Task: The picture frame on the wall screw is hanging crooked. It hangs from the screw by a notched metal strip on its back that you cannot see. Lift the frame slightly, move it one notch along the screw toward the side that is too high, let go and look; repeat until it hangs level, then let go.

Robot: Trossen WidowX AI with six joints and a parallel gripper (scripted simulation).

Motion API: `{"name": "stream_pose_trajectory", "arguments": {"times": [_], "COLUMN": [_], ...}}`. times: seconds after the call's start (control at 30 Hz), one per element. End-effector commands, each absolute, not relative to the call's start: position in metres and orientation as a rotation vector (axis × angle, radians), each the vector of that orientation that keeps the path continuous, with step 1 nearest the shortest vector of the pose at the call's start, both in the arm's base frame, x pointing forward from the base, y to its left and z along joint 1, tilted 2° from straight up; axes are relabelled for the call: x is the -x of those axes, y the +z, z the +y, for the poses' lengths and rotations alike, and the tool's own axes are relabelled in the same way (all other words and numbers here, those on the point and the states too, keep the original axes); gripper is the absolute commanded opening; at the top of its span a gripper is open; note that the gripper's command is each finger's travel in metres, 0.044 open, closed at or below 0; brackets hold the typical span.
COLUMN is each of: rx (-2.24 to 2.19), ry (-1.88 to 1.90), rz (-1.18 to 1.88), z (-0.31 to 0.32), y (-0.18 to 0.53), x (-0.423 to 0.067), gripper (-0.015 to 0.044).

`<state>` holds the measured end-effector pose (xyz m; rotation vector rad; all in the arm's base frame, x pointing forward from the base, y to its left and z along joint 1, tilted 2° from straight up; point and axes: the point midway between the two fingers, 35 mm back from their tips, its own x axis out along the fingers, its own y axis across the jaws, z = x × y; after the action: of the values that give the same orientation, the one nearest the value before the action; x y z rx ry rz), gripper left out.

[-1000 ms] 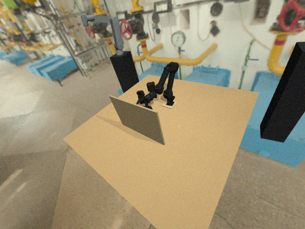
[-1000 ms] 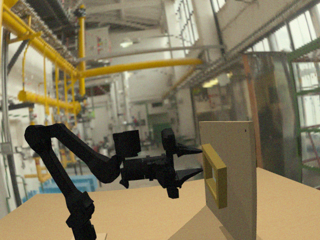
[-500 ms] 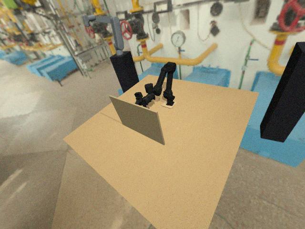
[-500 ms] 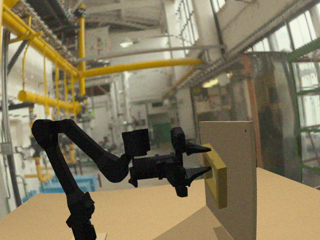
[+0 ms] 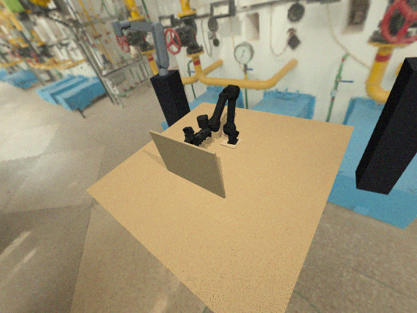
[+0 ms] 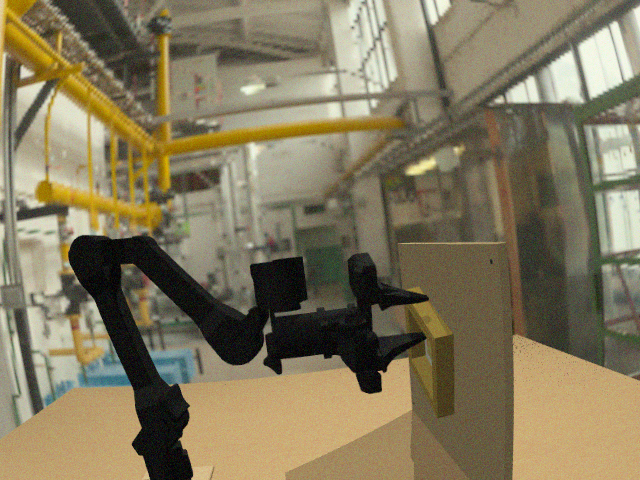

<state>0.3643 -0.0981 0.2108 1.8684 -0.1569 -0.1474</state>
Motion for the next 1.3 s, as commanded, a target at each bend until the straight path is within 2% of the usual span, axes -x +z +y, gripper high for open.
{"name": "stream_pose_trajectory", "arguments": {"times": [0.0,0.8,1.0,1.27], "rx": [-1.869,-1.869,-1.869,-1.869], "ry": [-0.148,-0.148,-0.148,-0.148], "rz": [-0.164,-0.164,-0.164,-0.164], "z": [-0.099,-0.0995,-0.0995,-0.0995], "y": [0.2116,0.2121,0.2121,0.2121], "x": [-0.3644,-0.3645,-0.3645,-0.3645], "gripper": [0.026,0.026,0.0102,0.0049]}}
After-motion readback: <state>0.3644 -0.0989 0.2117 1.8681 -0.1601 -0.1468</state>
